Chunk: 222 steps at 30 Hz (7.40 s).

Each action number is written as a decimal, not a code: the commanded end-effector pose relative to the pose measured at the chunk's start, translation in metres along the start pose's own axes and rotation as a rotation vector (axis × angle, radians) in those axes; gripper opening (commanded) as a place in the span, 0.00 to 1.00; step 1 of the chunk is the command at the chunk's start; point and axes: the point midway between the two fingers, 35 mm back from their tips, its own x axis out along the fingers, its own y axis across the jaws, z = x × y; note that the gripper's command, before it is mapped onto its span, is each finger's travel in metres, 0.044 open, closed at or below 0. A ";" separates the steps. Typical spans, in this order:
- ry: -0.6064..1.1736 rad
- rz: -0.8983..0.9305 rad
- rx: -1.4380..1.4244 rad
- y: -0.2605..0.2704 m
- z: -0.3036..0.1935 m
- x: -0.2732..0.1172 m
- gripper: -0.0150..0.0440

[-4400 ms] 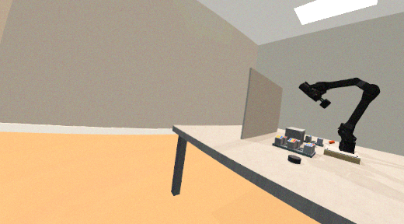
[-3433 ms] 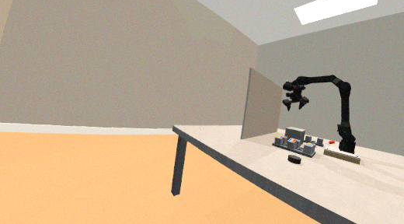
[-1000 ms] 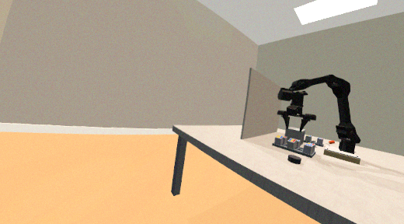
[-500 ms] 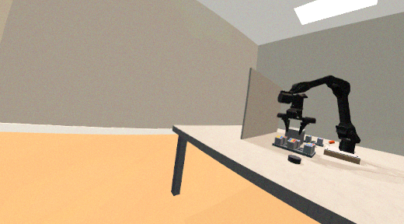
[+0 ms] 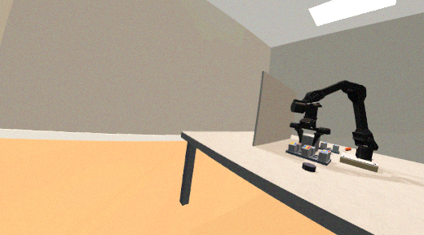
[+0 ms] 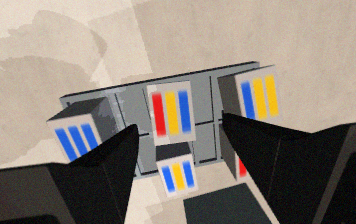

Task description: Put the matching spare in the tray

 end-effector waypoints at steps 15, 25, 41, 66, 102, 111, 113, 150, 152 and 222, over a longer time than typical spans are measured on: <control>0.000 0.006 -0.006 0.002 -0.001 0.032 0.76; 0.000 0.006 -0.006 0.003 -0.002 0.048 0.76; 0.003 0.003 0.000 0.003 -0.003 0.053 0.63; 0.003 0.003 -0.001 0.002 -0.002 0.044 0.25; 0.001 0.006 -0.005 0.001 0.002 -0.084 0.25; 0.000 0.006 -0.005 0.000 0.000 -0.099 0.25; -0.002 0.005 -0.003 -0.004 -0.003 -0.099 0.25; 0.021 -0.028 0.005 -0.134 -0.183 -0.102 0.25; 0.022 -0.027 0.004 -0.138 -0.195 -0.102 0.25; 0.034 -0.005 -0.006 -0.134 -0.418 -0.087 0.25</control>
